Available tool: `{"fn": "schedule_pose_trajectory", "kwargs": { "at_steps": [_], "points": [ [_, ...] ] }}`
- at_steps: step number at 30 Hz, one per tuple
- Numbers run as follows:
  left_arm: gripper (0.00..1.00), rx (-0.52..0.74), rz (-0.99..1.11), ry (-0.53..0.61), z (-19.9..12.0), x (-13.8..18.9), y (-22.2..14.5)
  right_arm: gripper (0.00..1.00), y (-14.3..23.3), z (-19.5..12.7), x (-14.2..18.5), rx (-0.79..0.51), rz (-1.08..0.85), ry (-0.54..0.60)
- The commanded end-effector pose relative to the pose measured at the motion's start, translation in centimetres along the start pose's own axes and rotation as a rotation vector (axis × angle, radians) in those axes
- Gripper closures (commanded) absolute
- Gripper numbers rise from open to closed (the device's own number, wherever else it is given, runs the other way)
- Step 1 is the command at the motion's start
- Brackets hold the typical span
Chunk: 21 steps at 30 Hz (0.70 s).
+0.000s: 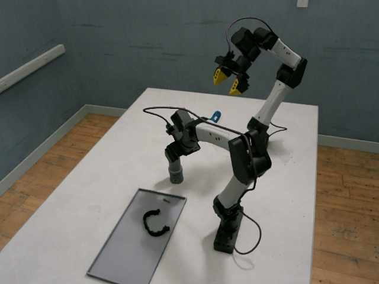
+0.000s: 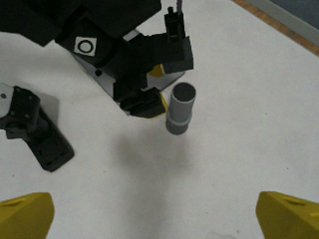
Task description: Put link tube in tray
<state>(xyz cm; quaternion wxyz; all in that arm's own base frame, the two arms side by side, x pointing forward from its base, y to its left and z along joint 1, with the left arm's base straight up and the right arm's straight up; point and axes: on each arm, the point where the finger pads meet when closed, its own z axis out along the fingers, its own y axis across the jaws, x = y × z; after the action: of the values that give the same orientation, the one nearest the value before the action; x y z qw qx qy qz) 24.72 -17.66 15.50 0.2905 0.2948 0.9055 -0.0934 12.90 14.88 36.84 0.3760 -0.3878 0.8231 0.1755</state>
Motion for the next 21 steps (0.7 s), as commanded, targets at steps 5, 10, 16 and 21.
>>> {"fn": "schedule_pose_trajectory", "kwargs": {
  "at_steps": [5, 10, 16, 21],
  "points": [
    [0.23, -0.009, -0.003, -0.2, 1.1, -0.5, 0.0, 0.0, -0.1, 0.6, 0.8, 0.012, 0.013, -0.001],
    [0.23, -0.008, -0.003, -0.209, 1.9, 0.4, -0.1, 0.0, 0.0, 0.8, 1.2, 0.012, 0.013, -0.002],
    [0.23, -0.007, -0.002, -0.165, 3.1, 1.6, -0.1, 0.0, 0.0, 1.1, 1.6, 0.011, 0.013, -0.009],
    [0.23, -0.007, -0.01, -0.167, 5.7, 0.9, -0.1, 0.0, 0.0, 1.2, 1.8, 0.011, 0.013, -0.012]
  ]
}}
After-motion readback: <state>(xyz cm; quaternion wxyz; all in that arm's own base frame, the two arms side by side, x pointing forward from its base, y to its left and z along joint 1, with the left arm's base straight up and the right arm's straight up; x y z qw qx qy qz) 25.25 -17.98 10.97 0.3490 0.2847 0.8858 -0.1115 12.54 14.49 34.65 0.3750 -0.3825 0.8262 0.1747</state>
